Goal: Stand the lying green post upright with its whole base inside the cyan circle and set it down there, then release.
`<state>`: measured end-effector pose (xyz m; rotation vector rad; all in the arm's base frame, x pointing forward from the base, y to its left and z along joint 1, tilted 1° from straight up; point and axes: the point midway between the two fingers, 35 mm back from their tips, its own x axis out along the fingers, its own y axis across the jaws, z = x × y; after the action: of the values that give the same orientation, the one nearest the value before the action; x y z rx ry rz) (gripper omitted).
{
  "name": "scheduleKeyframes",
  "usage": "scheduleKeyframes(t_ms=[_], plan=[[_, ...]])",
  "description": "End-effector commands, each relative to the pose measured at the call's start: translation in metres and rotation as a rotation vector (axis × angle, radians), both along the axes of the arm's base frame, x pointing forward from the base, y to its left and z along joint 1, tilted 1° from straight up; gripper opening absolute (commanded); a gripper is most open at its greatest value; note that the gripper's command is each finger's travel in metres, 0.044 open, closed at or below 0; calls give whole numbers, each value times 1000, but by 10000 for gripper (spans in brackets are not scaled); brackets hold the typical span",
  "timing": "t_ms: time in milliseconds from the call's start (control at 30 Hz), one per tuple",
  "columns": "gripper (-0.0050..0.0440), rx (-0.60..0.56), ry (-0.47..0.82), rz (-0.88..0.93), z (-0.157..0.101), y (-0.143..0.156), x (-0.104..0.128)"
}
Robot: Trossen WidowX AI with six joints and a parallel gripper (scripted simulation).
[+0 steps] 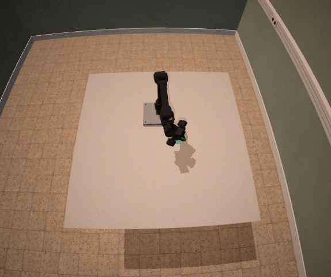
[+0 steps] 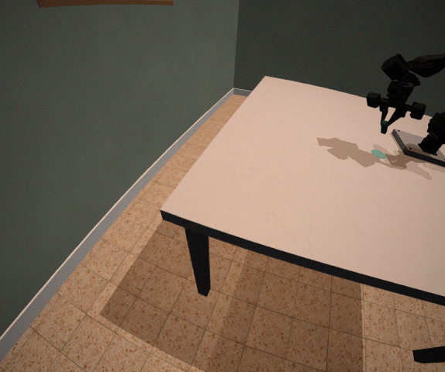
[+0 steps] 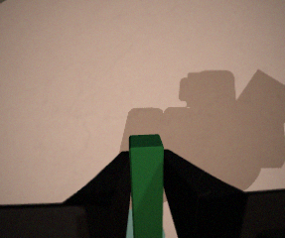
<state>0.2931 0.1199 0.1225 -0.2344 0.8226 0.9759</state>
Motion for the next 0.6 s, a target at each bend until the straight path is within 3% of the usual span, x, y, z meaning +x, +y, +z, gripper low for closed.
scheduleKeyframes(t_ms=[0, 567], plan=[[22, 40, -36, -8, 6, -2, 1], [22, 144, -102, -16, 8, -6, 1]])
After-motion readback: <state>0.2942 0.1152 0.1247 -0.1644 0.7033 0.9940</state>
